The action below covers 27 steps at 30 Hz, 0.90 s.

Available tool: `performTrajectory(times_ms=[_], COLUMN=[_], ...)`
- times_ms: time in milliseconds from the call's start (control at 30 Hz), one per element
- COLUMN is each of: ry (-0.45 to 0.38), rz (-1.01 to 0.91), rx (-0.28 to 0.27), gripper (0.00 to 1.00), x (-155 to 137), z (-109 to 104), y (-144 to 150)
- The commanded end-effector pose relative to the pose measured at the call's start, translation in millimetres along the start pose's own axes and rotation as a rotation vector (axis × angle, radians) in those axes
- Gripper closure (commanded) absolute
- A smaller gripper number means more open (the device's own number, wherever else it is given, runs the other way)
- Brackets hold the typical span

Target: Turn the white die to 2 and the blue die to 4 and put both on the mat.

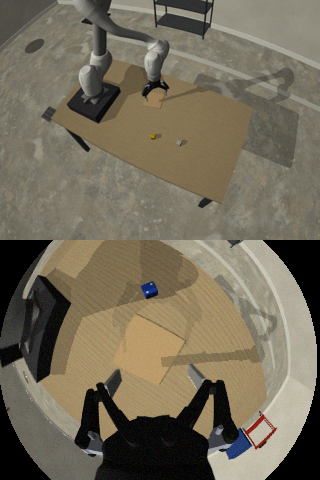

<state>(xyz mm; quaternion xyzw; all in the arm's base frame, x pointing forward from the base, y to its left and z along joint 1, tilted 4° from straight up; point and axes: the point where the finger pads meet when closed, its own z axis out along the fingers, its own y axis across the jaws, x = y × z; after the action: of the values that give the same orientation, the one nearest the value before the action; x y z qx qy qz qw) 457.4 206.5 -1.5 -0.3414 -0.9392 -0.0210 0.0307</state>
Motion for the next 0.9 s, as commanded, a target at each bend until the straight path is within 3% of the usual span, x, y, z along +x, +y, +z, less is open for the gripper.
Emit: performTrajectory(times_ms=[0,567,867], ry=[0.000,0.000,0.000], rz=[0.006,0.006,0.006], rx=[-0.005,-0.005,-0.005], gripper=[0.00,0.00,0.00], x=[33,116,140], z=[-1,-1,-1], y=[0,-5,-6])
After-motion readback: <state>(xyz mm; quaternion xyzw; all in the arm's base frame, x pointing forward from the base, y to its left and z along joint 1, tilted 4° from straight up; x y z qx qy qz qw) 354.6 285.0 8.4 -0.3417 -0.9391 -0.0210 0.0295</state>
